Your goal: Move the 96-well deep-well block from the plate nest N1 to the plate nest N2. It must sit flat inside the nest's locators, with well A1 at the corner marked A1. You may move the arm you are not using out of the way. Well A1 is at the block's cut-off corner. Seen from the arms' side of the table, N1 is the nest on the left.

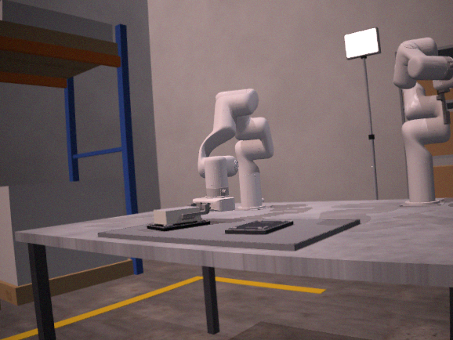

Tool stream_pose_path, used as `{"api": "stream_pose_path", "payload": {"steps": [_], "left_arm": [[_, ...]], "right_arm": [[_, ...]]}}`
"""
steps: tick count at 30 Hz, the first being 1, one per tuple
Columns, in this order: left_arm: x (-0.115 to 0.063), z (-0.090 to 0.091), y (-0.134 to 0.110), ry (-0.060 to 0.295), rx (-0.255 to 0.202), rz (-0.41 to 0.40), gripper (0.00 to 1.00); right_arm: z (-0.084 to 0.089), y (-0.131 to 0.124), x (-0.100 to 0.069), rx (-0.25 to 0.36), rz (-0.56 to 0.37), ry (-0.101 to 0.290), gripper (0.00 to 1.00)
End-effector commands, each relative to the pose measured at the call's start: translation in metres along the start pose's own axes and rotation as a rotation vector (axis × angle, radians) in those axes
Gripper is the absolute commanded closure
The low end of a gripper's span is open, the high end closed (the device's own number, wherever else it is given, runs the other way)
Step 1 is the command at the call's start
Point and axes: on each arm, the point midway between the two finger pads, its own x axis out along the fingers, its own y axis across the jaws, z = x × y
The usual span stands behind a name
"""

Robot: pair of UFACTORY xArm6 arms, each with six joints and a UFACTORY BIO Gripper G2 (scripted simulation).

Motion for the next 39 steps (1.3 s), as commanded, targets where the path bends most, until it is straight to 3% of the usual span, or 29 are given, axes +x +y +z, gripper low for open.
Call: {"api": "stream_pose_path", "payload": {"steps": [1,22,23,39], "left_arm": [[-0.0009,0.0003,0.0005,-0.001,0.000,0.002,0.00],[-0.0009,0.0003,0.0005,-0.001,0.000,0.002,0.00],[-0.0009,0.0003,0.0005,-0.001,0.000,0.002,0.00],[-0.0009,0.0003,0.0005,-0.001,0.000,0.002,0.00]], "right_arm": [[0.0018,0.0009,0.0011,0.003,0.000,-0.004,1.00],[-0.0009,0.0009,0.0011,0.003,0.000,-0.004,1.00],[-0.0009,0.0009,0.0011,0.003,0.000,-0.004,0.63],[-0.0008,0.0009,0.0011,0.003,0.000,-0.004,0.63]]}}
